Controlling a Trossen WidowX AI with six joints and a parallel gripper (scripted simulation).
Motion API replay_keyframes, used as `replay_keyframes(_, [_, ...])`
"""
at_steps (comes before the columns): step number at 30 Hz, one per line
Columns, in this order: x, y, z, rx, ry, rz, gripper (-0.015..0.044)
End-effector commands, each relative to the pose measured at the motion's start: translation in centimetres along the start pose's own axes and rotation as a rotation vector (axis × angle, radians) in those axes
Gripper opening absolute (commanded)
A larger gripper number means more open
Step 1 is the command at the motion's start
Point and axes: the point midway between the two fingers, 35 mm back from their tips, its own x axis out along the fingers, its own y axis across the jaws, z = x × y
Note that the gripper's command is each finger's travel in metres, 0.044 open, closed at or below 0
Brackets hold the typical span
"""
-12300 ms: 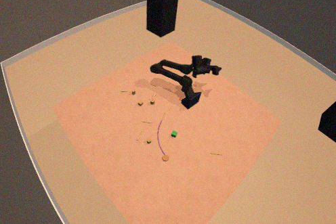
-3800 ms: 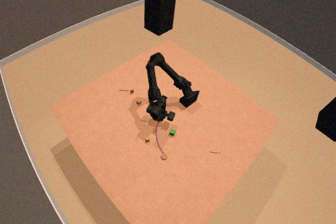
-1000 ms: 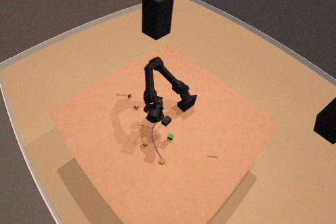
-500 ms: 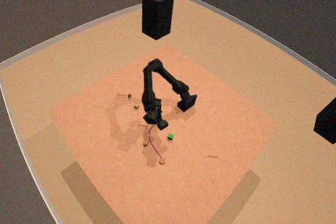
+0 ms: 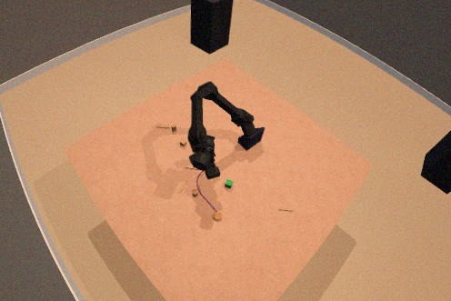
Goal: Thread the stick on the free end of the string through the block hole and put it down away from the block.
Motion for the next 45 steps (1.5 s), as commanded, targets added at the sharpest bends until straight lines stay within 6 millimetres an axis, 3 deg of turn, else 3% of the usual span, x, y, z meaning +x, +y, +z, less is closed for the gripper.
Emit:
replay_keyframes(1, [-0.1, 0.4, 0.6, 0.088, -0.005, 0.0, 0.0])
replay_keyframes(36, [0.2, 3.7, 3.7, 0.749, -0.012, 0.002, 0.0])
replay_keyframes(45, [0.2, 3.5, 4.0, 0.761, -0.012, 0.002, 0.0])
